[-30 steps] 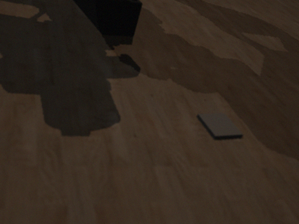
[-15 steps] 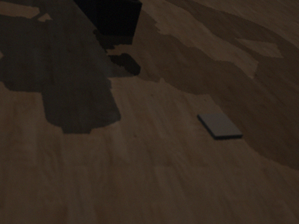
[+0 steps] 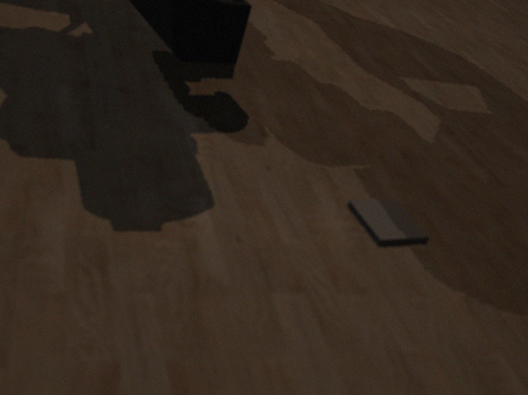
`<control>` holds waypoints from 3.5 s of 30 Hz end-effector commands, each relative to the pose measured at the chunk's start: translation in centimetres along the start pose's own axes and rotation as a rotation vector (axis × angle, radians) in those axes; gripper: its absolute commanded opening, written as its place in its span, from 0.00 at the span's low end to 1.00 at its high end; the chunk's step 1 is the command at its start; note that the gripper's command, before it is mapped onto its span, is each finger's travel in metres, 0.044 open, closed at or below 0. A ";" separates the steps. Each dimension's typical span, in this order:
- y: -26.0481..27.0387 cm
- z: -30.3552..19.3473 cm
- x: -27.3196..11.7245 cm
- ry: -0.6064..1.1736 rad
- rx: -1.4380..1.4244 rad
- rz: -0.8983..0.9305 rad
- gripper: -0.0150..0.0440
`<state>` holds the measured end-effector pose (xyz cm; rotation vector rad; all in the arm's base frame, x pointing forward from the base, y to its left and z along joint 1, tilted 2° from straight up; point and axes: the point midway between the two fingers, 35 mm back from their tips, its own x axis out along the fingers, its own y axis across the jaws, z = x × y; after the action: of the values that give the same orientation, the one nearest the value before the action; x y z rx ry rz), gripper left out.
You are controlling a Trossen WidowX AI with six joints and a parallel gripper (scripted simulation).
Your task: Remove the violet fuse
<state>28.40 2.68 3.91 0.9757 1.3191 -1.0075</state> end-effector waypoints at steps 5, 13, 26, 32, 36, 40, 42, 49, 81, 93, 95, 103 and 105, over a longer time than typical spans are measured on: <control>0.0 0.0 0.0 0.000 0.000 0.001 0.25; 0.0 0.0 -0.3 0.000 0.000 0.001 0.25; 0.1 0.0 -1.0 -0.001 0.000 0.001 0.25; 0.1 0.0 -1.3 -0.001 0.000 0.001 0.25; 0.1 0.0 -1.5 -0.001 0.000 0.001 0.25; 0.1 0.0 -1.7 -0.002 0.000 0.001 0.25; 0.1 0.0 -1.8 -0.002 0.000 0.001 0.25; 0.1 0.0 -2.1 -0.002 -0.001 0.001 0.25; 0.0 0.1 -3.7 -0.003 -0.001 0.001 0.25; 0.0 0.1 -4.8 -0.004 -0.001 0.001 0.25; 0.0 0.1 -5.1 -0.004 -0.001 0.001 0.25; 0.0 0.0 -6.1 -0.004 -0.001 0.001 0.25; 0.0 0.0 -6.1 -0.004 -0.001 0.001 0.25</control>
<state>28.33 2.80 9.60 0.9704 1.3241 -1.0071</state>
